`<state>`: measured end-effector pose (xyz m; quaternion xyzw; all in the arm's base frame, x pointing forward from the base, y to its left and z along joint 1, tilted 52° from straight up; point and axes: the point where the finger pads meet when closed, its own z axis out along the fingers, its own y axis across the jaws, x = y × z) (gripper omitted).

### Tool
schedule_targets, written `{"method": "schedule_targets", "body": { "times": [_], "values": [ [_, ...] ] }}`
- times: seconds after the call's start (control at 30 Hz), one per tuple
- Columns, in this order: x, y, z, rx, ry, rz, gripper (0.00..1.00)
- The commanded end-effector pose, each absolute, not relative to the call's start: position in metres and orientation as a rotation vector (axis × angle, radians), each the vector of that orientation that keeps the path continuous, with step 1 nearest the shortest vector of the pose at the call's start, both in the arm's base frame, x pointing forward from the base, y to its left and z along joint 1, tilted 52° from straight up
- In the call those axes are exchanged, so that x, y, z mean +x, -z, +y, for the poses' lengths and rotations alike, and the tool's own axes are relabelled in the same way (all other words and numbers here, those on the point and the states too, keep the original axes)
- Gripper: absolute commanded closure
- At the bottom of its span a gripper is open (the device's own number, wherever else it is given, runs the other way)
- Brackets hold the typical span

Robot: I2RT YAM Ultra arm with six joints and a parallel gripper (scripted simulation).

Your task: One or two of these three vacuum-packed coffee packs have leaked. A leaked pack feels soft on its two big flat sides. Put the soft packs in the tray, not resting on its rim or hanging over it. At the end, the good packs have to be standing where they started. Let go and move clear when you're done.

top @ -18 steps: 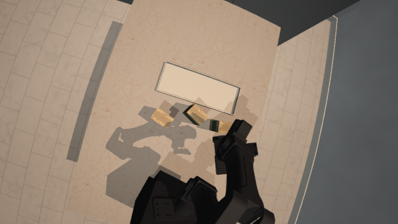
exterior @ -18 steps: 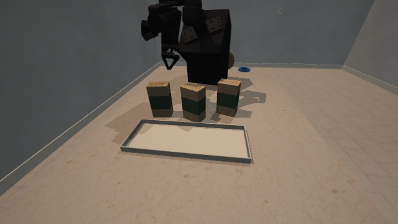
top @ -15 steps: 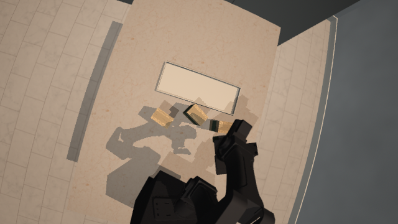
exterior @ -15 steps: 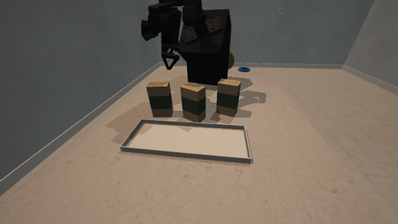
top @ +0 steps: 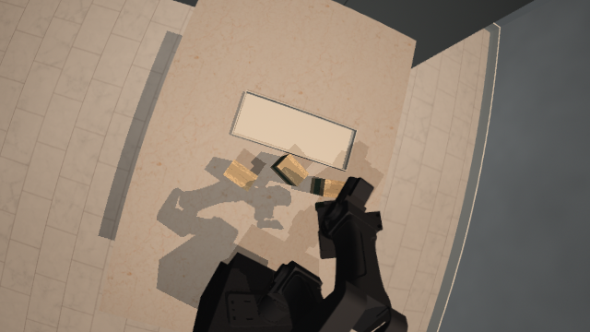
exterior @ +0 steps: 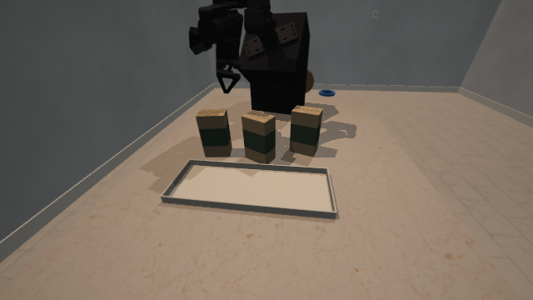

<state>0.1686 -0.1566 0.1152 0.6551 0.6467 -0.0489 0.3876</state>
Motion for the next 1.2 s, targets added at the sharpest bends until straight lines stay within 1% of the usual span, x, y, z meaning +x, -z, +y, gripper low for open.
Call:
{"method": "schedule_targets", "body": {
  "times": [0.0, 0.13, 0.2, 0.23, 0.3, 0.33, 0.37, 0.4, 0.6, 1.17],
  "values": [
    [0.174, -0.125, -0.160, 1.671, 0.101, 1.629, 0.00],
    [0.210, -0.170, -0.165, 1.661, -0.155, 1.591, 0.00],
    [0.210, -0.170, -0.165, 1.661, -0.155, 1.591, 0.00],
    [0.220, -0.185, -0.167, 1.650, -0.235, 1.580, 0.00],
    [0.220, -0.185, -0.167, 1.648, -0.234, 1.582, 0.00],
    [0.228, -0.197, -0.169, 1.646, -0.305, 1.577, 0.00],
    [0.226, -0.194, -0.167, 1.654, -0.303, 1.588, 0.00],
    [0.233, -0.206, -0.170, 1.638, -0.357, 1.576, 0.00],
    [0.241, -0.219, -0.174, 1.614, -0.406, 1.562, 0.00],
    [0.238, -0.223, -0.172, 1.603, -0.402, 1.553, 0.00]
  ]
}}
